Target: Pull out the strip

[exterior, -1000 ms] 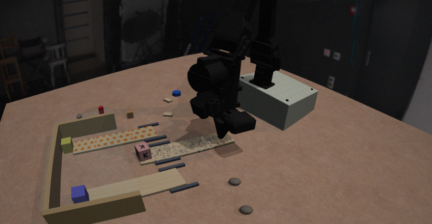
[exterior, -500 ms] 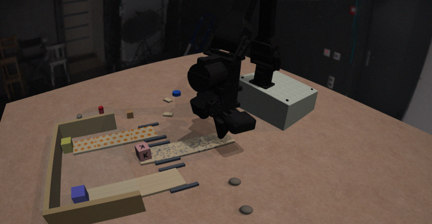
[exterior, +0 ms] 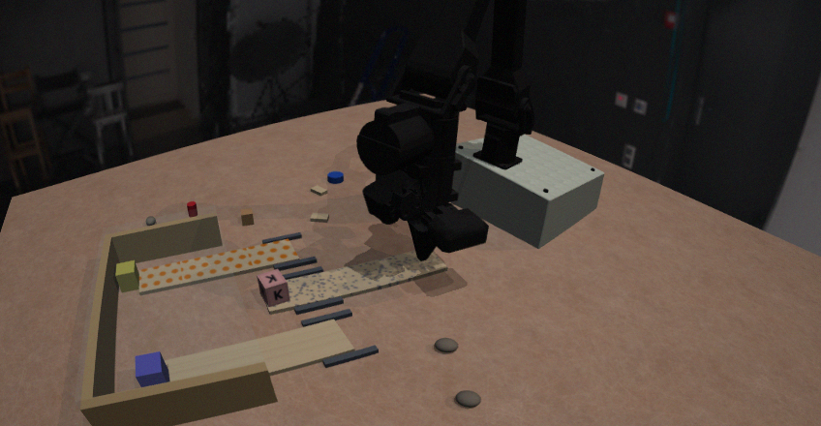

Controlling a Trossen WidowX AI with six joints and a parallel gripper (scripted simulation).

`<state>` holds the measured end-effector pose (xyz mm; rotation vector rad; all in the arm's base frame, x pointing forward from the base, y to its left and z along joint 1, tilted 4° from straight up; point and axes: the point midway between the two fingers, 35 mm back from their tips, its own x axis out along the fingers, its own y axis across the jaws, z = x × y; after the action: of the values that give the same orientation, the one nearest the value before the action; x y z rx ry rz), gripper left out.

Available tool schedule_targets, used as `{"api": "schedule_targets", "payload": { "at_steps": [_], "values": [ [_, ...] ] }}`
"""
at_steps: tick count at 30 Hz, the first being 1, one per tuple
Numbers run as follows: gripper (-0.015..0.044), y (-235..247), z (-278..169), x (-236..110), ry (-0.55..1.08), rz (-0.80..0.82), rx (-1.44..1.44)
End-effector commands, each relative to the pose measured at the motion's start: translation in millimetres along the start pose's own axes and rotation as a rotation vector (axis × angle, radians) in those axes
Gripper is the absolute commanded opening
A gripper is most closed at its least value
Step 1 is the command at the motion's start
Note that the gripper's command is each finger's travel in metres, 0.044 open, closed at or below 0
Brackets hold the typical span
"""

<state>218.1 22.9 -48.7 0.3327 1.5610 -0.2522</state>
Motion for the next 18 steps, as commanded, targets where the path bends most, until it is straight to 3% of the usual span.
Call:
{"api": "schedule_targets", "payload": {
  "at_steps": [1, 6, 18],
  "values": [
    [0.0000, 1.5, 4.8, -28.1, 0.005, 0.003, 0.001],
    [0.0000, 1.3, 4.5, -37.9, 0.012, 0.002, 0.002],
    [0.0315, 0.5, 52.6, -39.1, 0.007, 0.002, -0.142]
  ]
}}
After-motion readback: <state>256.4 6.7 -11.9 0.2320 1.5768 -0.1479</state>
